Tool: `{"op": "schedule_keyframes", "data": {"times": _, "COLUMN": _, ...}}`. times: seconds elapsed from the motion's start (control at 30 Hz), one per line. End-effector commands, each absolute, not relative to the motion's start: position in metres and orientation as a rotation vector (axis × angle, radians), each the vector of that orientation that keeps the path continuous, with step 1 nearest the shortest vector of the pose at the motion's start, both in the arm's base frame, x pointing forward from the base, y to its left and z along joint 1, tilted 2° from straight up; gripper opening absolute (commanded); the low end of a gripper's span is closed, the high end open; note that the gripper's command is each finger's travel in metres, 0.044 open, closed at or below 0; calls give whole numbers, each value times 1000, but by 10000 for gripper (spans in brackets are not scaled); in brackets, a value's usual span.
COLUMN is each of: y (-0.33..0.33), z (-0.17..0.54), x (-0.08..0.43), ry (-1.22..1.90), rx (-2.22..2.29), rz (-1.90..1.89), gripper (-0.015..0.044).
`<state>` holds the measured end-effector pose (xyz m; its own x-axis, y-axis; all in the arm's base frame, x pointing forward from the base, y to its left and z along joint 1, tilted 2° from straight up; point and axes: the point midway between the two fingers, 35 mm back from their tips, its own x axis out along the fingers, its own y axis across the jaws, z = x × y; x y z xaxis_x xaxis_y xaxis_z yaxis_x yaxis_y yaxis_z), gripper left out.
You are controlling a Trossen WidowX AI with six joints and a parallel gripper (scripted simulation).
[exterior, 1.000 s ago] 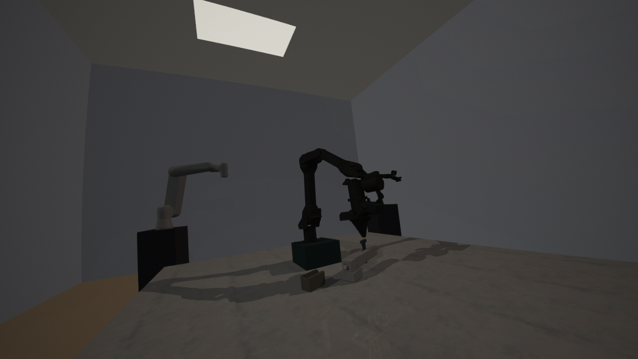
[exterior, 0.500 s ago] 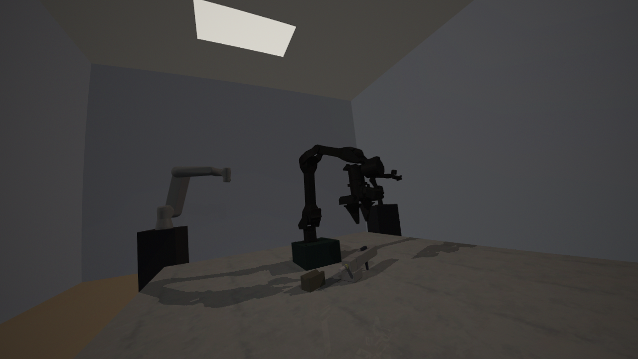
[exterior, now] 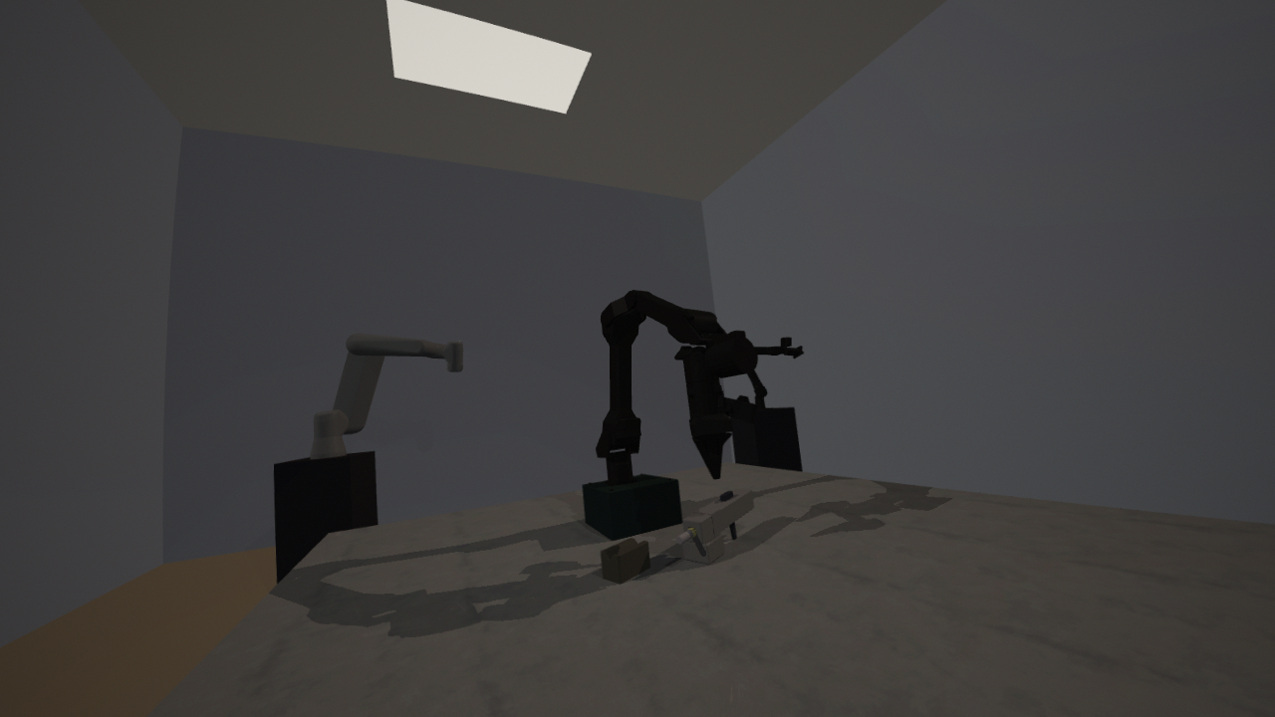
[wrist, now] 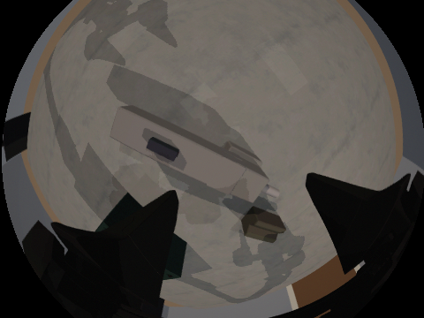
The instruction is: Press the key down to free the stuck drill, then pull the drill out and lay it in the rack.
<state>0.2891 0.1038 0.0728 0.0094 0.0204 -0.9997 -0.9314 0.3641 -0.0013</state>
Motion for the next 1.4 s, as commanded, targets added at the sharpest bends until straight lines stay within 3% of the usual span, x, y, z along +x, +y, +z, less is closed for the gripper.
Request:
{"op": "schedule_keyframes", "data": {"times": 0.0, "y": 53, "z": 30, "x": 311, "ry": 1142, "rx": -1321, "rz": 1333, "gripper": 440}}
{"op": "schedule_keyframes", "data": {"times": 0.33, "y": 16, "z": 3, "x": 320, "ry": 881, "rx": -1613, "rz": 1637, "gripper": 440}}
{"op": "schedule_keyframes", "data": {"times": 1.37, "y": 19, "z": -9, "x": 319, "ry": 880, "rx": -1613, "rz": 1637, "gripper": 440}}
